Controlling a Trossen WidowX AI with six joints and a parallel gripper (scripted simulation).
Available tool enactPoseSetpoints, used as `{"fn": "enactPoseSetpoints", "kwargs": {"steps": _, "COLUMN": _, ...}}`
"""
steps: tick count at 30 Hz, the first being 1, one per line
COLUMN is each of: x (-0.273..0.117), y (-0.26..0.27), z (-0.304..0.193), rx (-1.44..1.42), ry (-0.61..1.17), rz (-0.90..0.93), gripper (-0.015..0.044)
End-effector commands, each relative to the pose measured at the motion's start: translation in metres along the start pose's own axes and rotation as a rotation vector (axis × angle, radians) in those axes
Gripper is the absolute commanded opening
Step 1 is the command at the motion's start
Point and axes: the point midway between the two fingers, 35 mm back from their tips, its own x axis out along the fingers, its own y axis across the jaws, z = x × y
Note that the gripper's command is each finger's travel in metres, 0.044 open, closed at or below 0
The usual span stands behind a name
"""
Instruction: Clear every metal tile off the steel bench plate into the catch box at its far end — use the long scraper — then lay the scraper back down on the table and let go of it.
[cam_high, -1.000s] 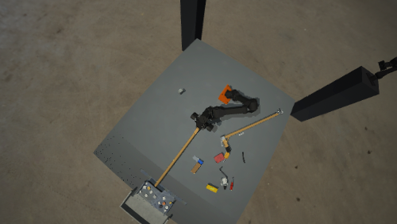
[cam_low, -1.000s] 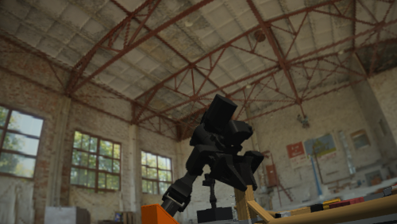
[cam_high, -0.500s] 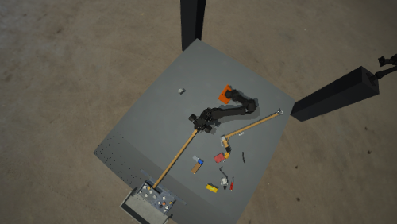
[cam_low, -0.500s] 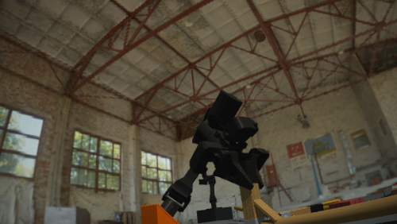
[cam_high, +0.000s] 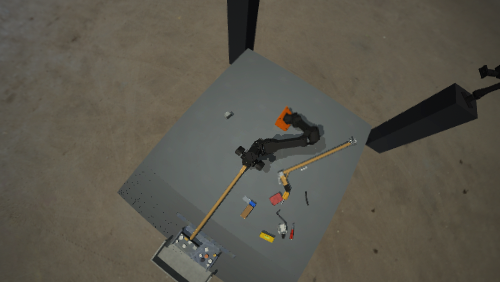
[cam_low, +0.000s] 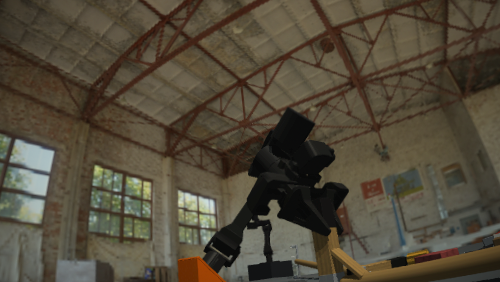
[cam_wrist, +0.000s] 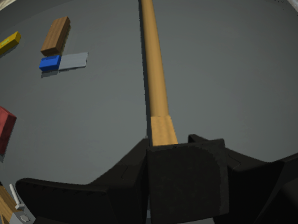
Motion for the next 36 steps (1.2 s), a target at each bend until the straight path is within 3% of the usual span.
{"fn": "enactPoseSetpoints", "kwargs": {"steps": 1, "x": 0.000, "y": 0.000, "z": 0.010, "rx": -0.005, "ry": -0.013, "rz": -0.007, "gripper": 0.0000}}
{"fn": "enactPoseSetpoints", "kwargs": {"steps": 36, "x": 0.030, "y": 0.002, "z": 0.053, "rx": -0.007, "ry": -0.016, "rz": -0.006, "gripper": 0.0000}}
